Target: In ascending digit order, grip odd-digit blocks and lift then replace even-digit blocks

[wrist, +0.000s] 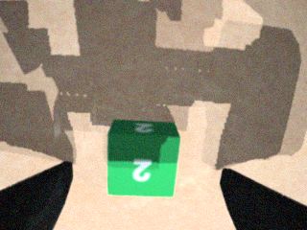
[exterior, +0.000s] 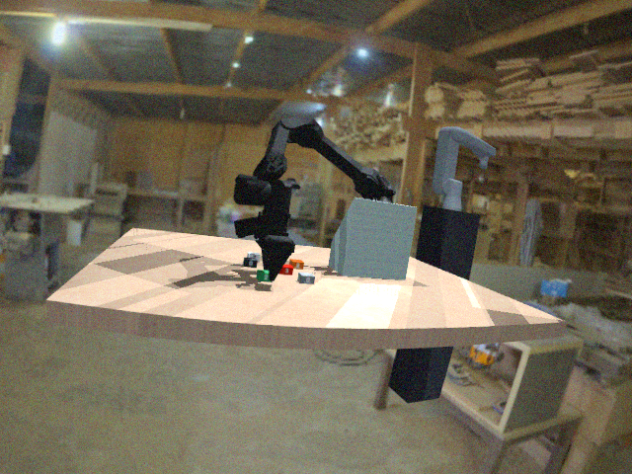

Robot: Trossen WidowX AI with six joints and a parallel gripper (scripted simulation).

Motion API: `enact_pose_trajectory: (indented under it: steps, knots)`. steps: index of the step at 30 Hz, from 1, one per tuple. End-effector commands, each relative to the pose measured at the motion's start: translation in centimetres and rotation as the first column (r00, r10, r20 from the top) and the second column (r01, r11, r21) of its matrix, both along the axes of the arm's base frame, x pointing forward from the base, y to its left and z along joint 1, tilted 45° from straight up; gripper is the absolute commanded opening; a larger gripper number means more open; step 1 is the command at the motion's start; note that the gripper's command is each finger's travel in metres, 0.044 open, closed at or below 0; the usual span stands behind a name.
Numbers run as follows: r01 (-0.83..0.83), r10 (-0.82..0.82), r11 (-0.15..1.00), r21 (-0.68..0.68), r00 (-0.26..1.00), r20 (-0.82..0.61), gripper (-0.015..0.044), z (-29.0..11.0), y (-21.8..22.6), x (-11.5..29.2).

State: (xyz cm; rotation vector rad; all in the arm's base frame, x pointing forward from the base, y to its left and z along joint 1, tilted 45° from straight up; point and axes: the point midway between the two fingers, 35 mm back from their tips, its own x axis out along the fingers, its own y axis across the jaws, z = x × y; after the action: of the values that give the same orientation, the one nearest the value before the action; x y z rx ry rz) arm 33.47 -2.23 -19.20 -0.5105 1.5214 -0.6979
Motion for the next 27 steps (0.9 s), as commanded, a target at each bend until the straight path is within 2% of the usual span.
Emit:
enact_pose_trajectory:
  steps: [1,8,27]
  knots:
    - [-0.008,0.008,1.0,-0.004,1.0,0.001,0.0295,0.0,0.04,0.08]
    - [-0.008,0.008,1.0,-0.004,1.0,0.001,0.012,0.0,0.04,0.08]
    - [-0.008,0.008,1.0,-0.004,1.0,0.001,0.012,0.0,0.04,0.08]
